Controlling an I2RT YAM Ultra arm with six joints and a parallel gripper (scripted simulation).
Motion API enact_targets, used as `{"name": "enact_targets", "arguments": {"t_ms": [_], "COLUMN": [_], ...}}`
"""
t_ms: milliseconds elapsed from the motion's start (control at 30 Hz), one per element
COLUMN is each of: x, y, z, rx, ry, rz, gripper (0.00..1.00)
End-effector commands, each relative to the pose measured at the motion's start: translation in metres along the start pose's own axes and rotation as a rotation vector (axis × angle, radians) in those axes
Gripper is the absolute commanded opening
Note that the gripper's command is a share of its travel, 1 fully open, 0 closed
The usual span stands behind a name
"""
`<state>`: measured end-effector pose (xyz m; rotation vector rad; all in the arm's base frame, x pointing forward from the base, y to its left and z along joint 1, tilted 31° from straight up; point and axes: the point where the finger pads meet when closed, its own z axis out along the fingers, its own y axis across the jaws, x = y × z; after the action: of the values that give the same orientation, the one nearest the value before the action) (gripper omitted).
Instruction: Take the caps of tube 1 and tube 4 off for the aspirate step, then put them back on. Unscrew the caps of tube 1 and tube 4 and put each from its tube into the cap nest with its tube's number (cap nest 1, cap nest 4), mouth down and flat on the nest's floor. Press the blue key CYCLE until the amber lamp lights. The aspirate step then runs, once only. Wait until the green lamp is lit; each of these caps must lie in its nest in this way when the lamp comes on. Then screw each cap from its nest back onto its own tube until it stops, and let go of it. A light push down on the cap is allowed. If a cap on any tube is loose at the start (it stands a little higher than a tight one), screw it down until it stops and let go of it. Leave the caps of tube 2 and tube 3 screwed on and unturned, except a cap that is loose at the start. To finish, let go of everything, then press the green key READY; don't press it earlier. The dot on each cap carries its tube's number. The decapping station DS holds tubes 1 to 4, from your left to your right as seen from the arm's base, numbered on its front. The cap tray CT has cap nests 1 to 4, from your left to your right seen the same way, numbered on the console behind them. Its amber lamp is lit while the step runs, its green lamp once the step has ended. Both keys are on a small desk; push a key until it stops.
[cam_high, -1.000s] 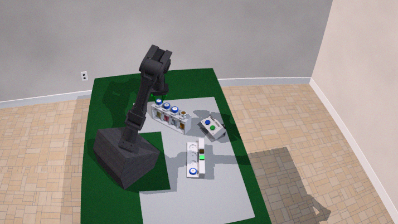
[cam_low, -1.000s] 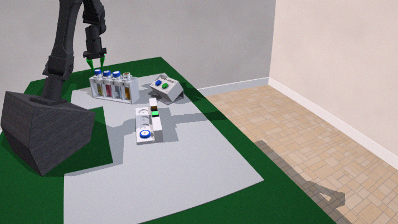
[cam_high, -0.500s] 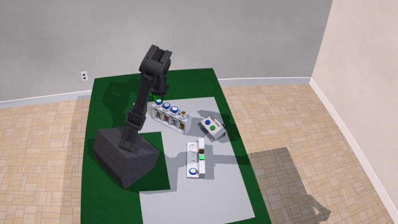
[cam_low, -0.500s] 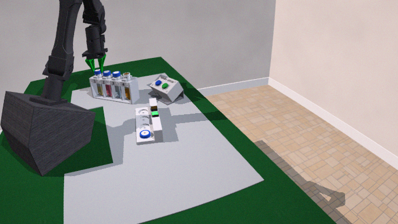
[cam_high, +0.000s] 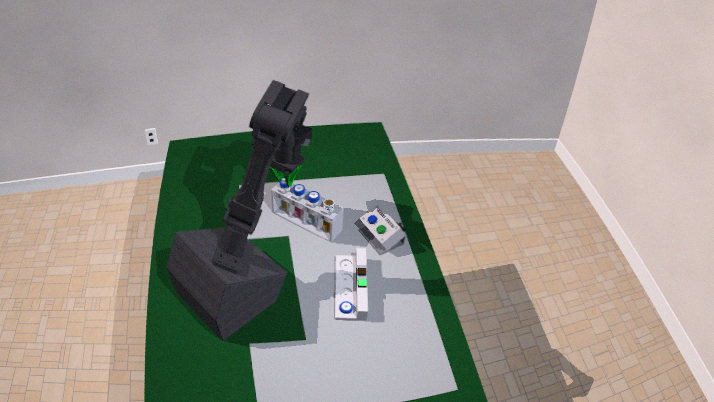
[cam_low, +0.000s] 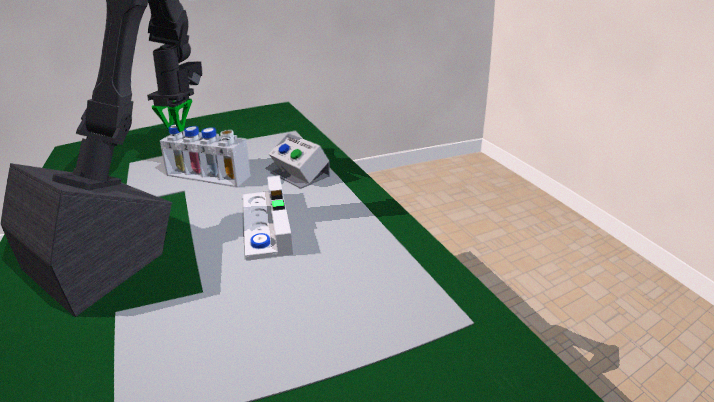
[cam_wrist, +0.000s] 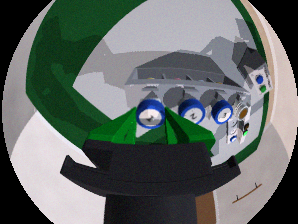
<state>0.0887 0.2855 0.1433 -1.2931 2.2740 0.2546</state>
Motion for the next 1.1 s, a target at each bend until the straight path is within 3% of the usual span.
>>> {"name": "enact_targets", "arguments": {"t_ms": [0, 33, 67, 500, 1000, 1067], "x": [-0.0015, -0.0015, -0.0015, -0.0015, -0.0015, -0.0015], "y": [0.0007, 0.0007, 0.0007, 0.0008, 0.0008, 0.0008], "z": [-0.0013, -0.0013, -0.0013, -0.0018, -0.0024, -0.0024], "rx": [-0.005, -0.005, -0.005, -0.005, -0.003, -0.003], "ry": [-0.006, -0.006, -0.006, -0.007, -0.008, -0.008], "rz": [0.065, 0.065, 0.065, 0.025, -0.575, -0.575], "gripper": [0.00, 0.00, 0.49, 0.49, 0.49, 0.49]}}
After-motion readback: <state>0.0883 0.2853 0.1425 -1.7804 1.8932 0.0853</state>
